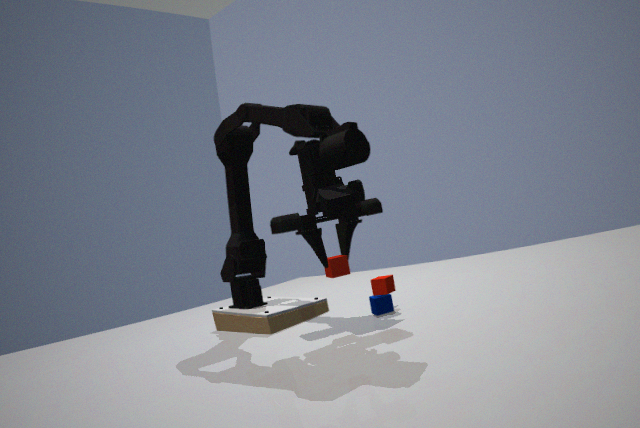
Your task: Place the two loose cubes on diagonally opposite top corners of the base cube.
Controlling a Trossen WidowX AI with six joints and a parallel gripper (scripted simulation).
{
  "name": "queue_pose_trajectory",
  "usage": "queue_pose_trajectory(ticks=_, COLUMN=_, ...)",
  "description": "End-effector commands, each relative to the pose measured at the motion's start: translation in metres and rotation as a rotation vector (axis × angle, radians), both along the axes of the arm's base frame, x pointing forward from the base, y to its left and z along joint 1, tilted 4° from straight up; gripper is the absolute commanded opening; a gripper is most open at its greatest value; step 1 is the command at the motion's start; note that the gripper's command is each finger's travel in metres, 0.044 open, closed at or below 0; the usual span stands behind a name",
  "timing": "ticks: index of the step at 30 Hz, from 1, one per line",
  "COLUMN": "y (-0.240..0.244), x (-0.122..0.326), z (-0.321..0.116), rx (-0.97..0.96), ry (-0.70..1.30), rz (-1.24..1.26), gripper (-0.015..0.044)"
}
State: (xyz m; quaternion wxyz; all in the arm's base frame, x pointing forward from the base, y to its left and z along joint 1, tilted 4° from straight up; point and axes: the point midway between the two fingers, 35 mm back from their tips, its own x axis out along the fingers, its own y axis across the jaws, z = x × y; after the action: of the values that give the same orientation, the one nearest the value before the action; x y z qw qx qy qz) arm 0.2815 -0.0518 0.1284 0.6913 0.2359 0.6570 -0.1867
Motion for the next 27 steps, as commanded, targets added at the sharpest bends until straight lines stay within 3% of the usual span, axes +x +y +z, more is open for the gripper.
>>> queue_pose_trajectory(ticks=1, y=0.007, x=0.003, z=0.001, rx=-0.001, ry=-0.001, rz=-0.079, gripper=0.0105)
queue_pose_trajectory(ticks=27, y=0.072, x=0.011, z=0.001, rx=0.054, ry=0.032, rz=-0.751, gripper=0.0105)
